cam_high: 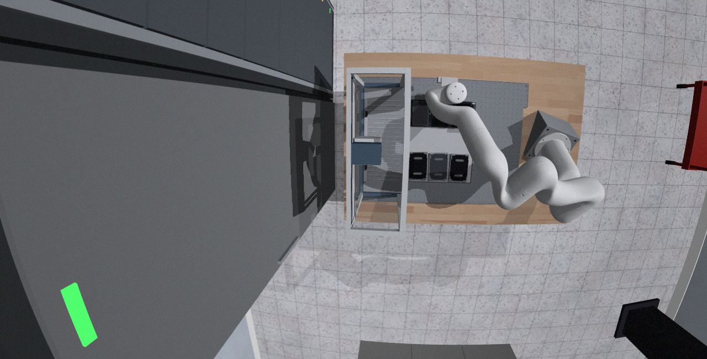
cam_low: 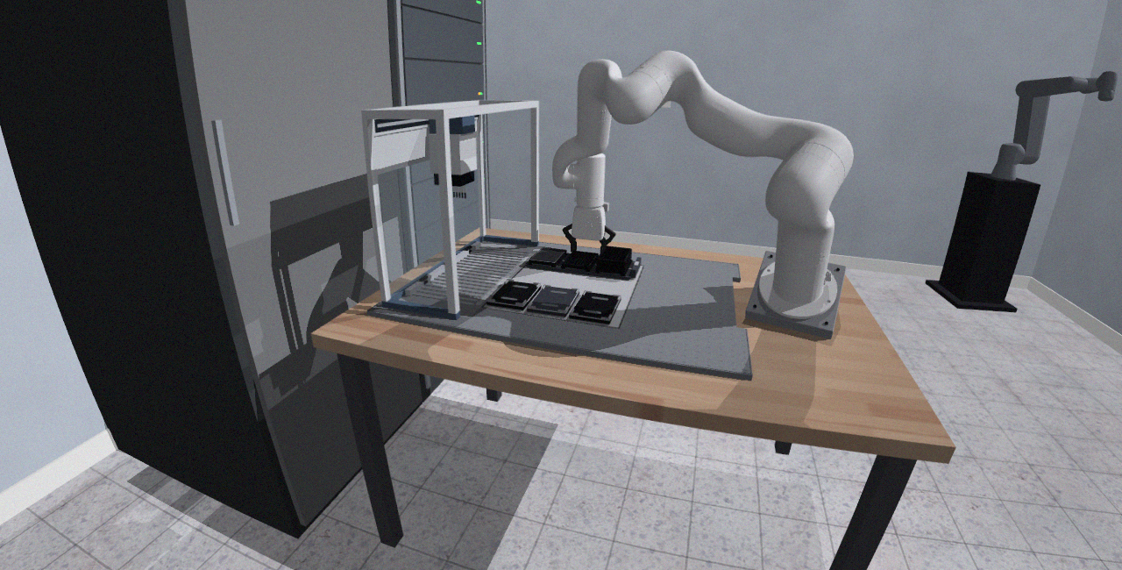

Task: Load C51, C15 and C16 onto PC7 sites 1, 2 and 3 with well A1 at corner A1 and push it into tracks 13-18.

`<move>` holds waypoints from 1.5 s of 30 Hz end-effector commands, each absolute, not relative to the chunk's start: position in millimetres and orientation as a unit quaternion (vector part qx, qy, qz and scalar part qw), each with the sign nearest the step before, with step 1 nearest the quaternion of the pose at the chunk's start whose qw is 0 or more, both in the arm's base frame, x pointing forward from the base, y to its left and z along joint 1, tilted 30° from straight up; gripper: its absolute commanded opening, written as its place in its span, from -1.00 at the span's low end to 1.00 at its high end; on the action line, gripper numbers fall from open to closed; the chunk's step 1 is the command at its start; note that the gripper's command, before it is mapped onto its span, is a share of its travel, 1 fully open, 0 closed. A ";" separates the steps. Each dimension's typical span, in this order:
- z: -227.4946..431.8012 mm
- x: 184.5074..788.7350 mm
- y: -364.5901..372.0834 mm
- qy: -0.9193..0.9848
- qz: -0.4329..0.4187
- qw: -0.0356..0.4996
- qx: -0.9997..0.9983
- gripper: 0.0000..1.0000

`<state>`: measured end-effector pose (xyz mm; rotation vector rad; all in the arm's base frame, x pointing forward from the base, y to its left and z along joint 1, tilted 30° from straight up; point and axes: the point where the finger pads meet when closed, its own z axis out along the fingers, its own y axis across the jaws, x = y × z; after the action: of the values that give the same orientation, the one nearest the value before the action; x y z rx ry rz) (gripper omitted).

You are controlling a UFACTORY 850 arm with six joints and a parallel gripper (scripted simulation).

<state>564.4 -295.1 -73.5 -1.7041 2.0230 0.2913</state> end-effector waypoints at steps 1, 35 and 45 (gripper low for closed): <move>-71.4 565.2 -293.6 0.738 0.105 0.238 -0.622 1.00; -67.5 566.2 -286.5 0.738 0.105 0.238 -0.622 1.00; -68.8 565.8 -288.8 0.738 0.105 0.238 -0.622 1.00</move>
<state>565.6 -285.8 -68.4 -1.7039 2.0222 0.2921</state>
